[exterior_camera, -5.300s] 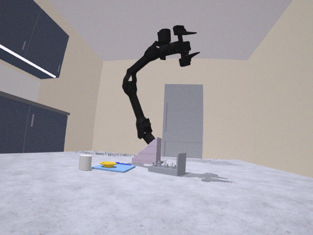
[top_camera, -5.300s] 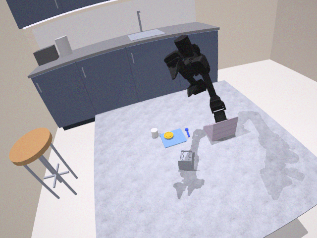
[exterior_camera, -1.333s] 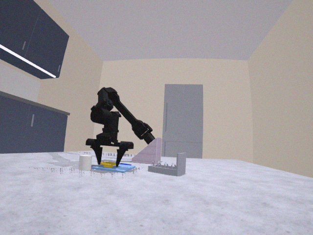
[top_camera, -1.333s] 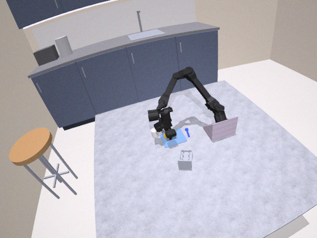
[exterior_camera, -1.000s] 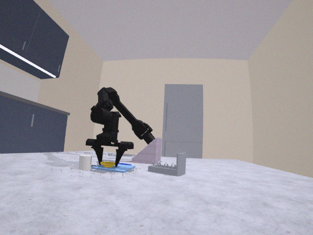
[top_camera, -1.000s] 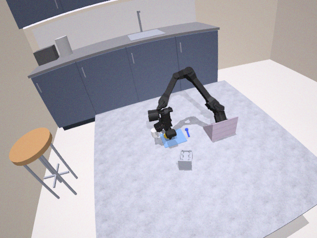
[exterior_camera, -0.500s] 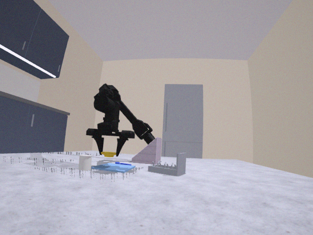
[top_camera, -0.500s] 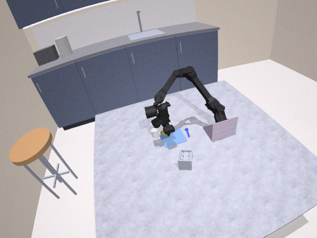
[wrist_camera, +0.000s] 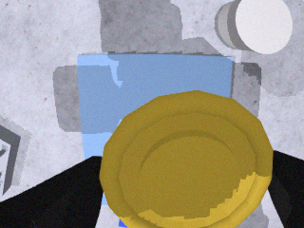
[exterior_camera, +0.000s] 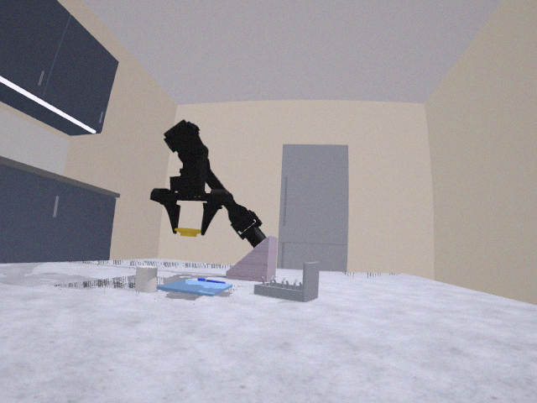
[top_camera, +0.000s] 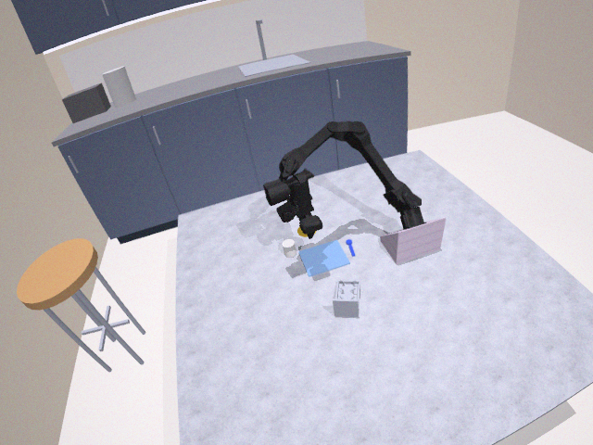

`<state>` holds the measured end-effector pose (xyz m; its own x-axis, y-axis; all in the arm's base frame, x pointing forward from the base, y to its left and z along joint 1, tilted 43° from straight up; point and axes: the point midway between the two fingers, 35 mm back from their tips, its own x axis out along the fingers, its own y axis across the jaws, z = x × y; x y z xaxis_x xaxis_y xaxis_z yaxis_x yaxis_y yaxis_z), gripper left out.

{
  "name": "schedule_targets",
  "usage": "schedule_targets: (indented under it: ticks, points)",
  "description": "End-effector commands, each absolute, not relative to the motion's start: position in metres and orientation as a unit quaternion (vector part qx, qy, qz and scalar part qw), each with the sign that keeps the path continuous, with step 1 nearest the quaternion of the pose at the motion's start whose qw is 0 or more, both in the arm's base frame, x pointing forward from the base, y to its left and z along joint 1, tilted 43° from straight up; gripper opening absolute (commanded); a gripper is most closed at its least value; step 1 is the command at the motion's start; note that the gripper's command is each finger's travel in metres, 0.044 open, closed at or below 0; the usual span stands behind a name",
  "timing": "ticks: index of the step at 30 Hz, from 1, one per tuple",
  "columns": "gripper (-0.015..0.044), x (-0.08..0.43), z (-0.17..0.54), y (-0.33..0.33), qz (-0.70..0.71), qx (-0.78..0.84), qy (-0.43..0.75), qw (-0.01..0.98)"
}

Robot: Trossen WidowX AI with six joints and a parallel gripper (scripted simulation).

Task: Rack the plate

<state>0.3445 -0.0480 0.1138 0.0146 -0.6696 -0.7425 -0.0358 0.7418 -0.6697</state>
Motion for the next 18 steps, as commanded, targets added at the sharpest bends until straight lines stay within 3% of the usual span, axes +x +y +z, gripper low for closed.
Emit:
schedule_targets:
  ticks: [1, 18]
  points:
    - [0.0, 0.345, 0.125, -0.036, -0.241, -0.266, 0.66, 0.66]
    - [0.0, 0.339, 0.145, 0.001, -0.256, -0.251, 0.654, 0.666]
